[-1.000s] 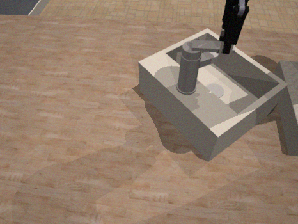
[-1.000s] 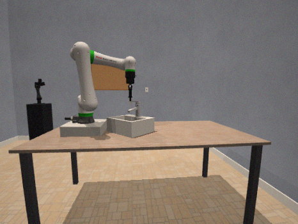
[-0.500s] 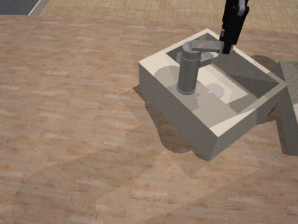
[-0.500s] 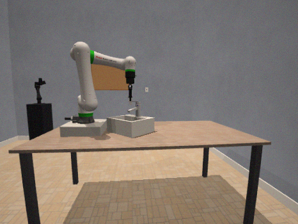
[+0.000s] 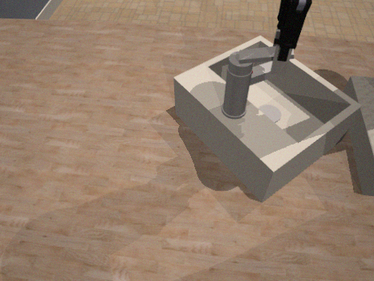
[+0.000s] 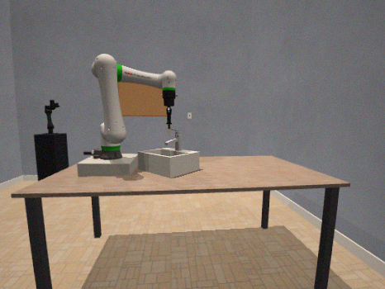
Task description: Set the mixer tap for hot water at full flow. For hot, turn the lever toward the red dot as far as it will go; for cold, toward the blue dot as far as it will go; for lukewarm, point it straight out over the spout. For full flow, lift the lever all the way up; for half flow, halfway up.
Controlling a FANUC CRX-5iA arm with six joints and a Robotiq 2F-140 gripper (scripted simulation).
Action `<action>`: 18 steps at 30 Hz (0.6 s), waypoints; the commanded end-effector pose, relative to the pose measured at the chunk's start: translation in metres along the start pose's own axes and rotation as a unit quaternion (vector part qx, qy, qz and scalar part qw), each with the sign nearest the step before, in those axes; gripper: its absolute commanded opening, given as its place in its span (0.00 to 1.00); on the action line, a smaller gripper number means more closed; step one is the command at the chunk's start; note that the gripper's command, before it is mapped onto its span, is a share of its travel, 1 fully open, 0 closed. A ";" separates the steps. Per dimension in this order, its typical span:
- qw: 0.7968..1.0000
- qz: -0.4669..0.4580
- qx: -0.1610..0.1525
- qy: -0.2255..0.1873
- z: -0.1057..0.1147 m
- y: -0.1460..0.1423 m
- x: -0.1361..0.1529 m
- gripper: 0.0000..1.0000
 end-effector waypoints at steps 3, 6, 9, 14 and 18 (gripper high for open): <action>1.000 0.000 0.000 -0.001 0.006 0.000 0.004 0.00; 1.000 0.000 0.000 -0.001 0.010 0.000 0.006 0.00; 1.000 0.000 0.000 -0.001 0.011 0.000 0.006 0.00; 1.000 0.000 0.000 -0.001 0.011 0.000 0.006 0.00; 1.000 0.000 0.000 -0.001 0.011 0.000 0.006 0.00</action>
Point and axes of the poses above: the point where the finger pads meet when closed, its own z axis back along the fingers, its own y axis across the jaws, x = y × z, the point moved 10 cm from there along z, back along the fingers
